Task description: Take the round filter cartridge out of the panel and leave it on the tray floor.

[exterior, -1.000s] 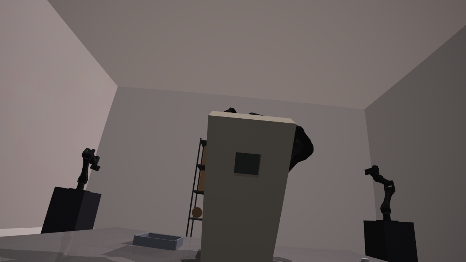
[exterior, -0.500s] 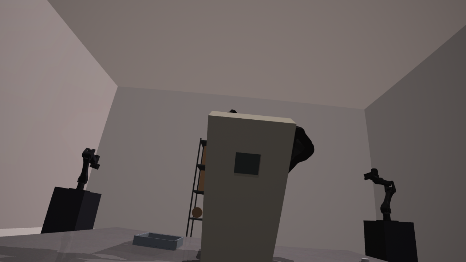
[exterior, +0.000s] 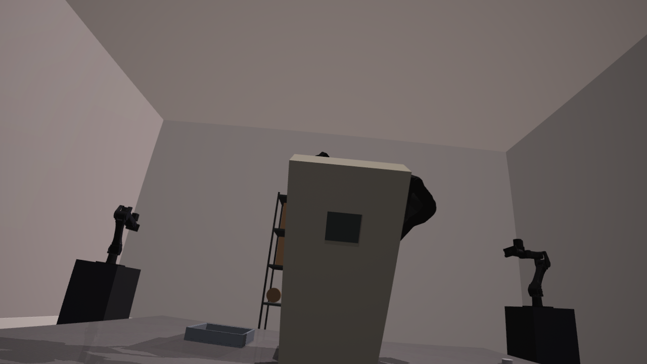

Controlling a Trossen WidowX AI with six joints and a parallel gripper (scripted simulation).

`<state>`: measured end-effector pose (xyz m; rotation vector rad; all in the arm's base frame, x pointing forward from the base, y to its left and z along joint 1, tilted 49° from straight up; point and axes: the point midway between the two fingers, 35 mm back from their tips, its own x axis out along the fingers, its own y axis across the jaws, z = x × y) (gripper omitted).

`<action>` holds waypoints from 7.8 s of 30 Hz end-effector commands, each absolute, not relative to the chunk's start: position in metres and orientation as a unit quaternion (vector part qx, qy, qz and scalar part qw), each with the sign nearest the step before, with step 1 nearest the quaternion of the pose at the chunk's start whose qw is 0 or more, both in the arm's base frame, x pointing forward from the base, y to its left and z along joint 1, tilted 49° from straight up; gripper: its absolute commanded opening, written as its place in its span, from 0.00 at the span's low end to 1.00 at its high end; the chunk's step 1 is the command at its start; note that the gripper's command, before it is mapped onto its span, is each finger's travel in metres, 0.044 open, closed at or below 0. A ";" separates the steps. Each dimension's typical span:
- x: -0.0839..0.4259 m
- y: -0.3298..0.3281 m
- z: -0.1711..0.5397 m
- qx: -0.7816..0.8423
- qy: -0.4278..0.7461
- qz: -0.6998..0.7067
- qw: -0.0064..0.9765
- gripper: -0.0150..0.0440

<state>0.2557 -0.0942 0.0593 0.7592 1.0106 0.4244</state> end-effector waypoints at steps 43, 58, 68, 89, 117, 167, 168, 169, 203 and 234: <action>0.234 -0.215 0.064 0.350 0.470 0.195 0.787 0.25; 0.188 -0.245 0.001 0.433 0.554 0.032 0.710 0.25; 0.139 -0.274 -0.051 0.498 0.586 -0.152 0.621 0.25; 0.067 -0.276 -0.103 0.536 0.585 -0.290 0.536 0.25; -0.074 -0.194 -0.186 0.556 0.566 -0.504 0.341 0.25; -0.075 -0.187 -0.193 0.557 0.568 -0.502 0.340 1.00; -0.075 -0.187 -0.193 0.557 0.568 -0.502 0.340 1.00; -0.075 -0.187 -0.193 0.557 0.568 -0.502 0.340 1.00; -0.075 -0.187 -0.193 0.557 0.568 -0.502 0.340 1.00; -0.075 -0.187 -0.193 0.557 0.568 -0.502 0.340 1.00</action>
